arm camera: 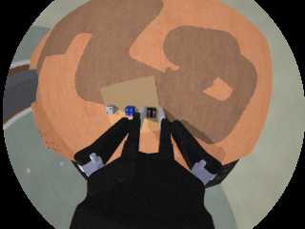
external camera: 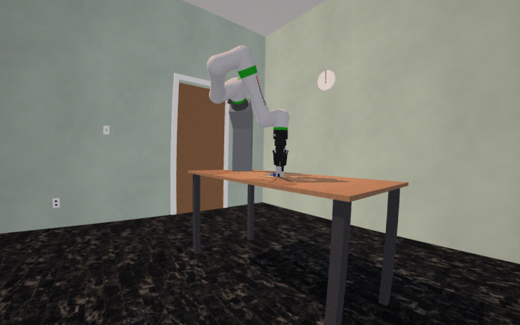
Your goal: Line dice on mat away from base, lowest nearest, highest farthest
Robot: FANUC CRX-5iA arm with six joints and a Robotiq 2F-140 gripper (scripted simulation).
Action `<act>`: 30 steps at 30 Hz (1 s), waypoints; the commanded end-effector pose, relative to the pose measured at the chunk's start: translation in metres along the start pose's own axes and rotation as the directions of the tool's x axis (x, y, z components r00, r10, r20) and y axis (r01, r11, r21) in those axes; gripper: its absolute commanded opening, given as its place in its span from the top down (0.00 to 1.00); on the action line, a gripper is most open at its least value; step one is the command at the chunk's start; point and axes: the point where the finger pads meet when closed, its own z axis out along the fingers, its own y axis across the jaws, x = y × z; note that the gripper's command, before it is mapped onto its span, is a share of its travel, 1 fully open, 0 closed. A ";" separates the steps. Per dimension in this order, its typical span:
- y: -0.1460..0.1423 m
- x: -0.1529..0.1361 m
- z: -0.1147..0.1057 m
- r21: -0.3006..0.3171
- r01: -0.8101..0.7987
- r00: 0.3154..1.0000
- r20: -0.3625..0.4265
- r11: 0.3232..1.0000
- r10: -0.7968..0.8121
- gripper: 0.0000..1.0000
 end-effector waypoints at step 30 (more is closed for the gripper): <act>0.000 0.000 -0.087 0.000 0.000 1.000 0.000 1.000 0.000 0.79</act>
